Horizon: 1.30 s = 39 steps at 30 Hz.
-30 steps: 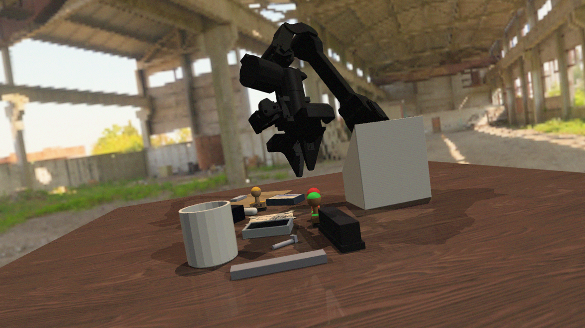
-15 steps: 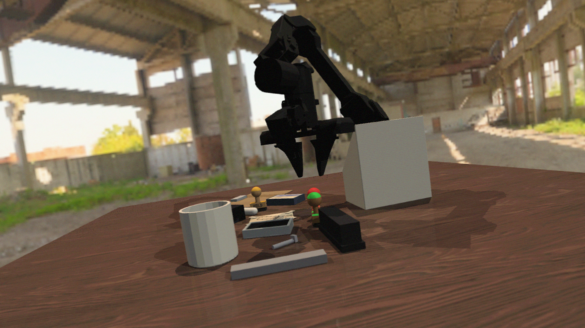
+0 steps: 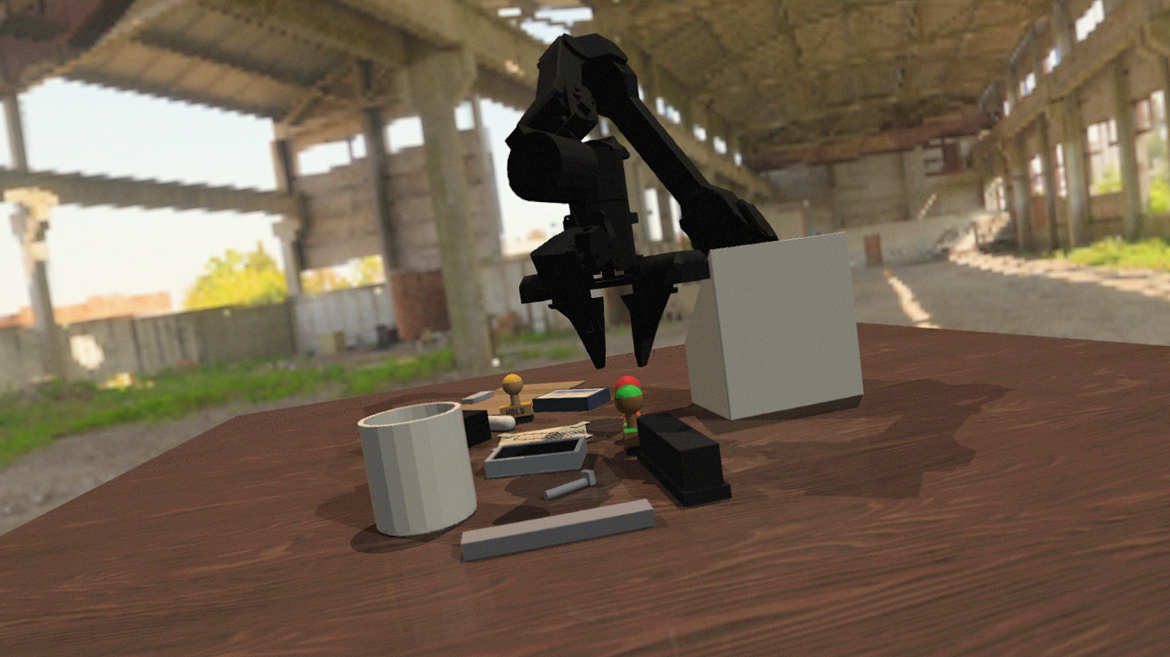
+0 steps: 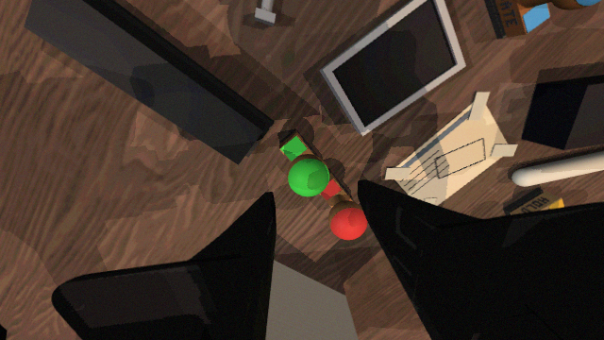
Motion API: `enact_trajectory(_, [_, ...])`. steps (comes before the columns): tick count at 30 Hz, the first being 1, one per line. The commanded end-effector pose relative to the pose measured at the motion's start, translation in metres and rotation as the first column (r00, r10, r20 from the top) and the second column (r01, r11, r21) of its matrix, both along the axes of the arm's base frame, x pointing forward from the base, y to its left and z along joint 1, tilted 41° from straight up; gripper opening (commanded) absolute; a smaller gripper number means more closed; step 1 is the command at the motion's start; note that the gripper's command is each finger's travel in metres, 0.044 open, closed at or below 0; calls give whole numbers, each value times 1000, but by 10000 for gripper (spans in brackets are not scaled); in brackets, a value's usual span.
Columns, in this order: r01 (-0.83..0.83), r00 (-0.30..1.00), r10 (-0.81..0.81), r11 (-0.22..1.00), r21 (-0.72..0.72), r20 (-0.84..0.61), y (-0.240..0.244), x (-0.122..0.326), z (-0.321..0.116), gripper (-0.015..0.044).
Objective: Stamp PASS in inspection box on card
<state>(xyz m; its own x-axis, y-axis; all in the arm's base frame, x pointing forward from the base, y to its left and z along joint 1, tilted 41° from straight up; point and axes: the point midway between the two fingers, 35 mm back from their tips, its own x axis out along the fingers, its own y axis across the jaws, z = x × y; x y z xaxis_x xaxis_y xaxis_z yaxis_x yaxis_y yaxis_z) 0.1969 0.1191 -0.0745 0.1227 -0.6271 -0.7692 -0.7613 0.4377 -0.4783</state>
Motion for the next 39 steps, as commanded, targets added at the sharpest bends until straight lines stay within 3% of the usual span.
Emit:
enact_trajectory(1, [-6, 1000, 5, 1000, -13, -9, -7, 0, -8, 224])
enact_trajectory(39, [-5, 1000, 5, 1000, -17, -8, -43, 4, -47, 224])
